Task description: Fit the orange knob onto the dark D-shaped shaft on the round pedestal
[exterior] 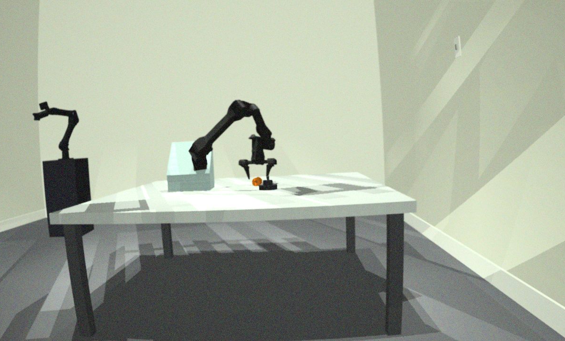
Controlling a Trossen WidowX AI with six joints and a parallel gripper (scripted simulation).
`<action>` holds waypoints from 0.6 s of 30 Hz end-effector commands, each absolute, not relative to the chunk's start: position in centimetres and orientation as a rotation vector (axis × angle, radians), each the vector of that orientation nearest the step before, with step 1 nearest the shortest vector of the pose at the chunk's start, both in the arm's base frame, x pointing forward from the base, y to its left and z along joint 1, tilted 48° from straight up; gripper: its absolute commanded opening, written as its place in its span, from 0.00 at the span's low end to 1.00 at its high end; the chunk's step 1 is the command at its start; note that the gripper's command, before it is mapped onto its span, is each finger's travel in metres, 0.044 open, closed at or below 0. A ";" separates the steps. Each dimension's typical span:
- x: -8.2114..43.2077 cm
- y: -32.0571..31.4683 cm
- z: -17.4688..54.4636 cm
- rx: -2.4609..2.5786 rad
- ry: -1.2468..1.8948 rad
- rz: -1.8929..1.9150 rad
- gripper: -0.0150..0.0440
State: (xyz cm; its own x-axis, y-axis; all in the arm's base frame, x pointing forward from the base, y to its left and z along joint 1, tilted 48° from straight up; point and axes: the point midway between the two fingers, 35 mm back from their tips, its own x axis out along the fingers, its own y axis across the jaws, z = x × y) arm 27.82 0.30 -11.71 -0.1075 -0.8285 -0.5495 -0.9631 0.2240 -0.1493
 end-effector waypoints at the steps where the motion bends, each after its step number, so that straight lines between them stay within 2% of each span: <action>1: 27.5 -0.3 -12.3 -1.657 1.985 0.342 1.00; 9: 27.4 -1.2 -13.0 -1.662 1.987 0.344 1.00; 16: 27.4 -1.2 -13.0 -1.662 1.987 0.344 0.69; 18: 27.4 -1.2 -13.0 -1.662 1.987 0.344 0.66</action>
State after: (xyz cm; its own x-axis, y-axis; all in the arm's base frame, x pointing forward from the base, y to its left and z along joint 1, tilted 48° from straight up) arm 27.41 -1.11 -12.95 -0.1120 -0.8325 -0.5426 -0.9660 0.2193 -0.1372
